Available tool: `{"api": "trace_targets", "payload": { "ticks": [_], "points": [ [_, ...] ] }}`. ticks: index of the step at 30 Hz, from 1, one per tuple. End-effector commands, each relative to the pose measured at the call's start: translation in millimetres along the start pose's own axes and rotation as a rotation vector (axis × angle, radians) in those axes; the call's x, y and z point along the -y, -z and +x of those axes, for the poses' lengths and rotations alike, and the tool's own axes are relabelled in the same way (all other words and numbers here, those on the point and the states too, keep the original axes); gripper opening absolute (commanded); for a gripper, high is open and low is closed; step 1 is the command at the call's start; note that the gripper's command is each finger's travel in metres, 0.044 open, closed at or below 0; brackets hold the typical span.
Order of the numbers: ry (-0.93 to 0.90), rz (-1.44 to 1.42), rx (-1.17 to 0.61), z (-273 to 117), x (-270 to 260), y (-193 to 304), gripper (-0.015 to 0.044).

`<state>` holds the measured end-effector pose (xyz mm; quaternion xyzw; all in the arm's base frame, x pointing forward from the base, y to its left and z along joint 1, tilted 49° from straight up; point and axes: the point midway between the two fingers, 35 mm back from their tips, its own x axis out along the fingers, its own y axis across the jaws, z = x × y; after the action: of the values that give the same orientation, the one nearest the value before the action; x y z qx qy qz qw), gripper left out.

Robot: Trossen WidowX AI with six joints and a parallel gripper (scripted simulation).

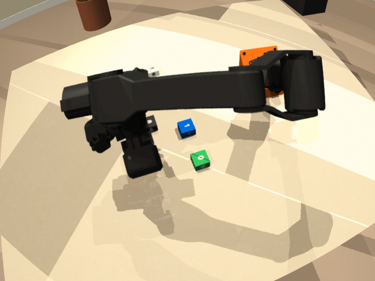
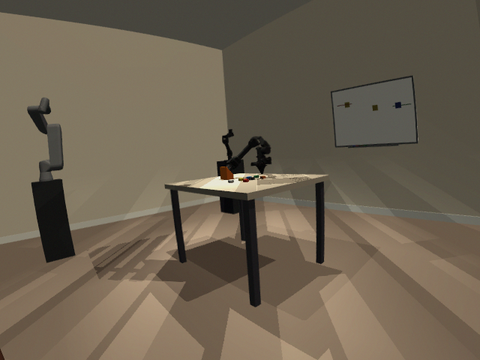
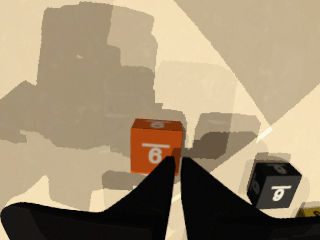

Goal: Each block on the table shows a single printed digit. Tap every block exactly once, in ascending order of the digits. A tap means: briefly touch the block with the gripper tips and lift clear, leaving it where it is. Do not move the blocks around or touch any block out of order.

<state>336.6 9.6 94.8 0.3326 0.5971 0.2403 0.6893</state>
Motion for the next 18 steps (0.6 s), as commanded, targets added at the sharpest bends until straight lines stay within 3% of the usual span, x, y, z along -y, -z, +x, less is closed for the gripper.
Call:
{"api": "trace_targets", "payload": {
  "ticks": [1, 18],
  "points": [
    [-0.004, 0.002, -0.003, 7, -1, 2, 0.0020],
    [-0.001, -0.001, 0.002, 19, -1, 1, 0.0020]
  ]
}}
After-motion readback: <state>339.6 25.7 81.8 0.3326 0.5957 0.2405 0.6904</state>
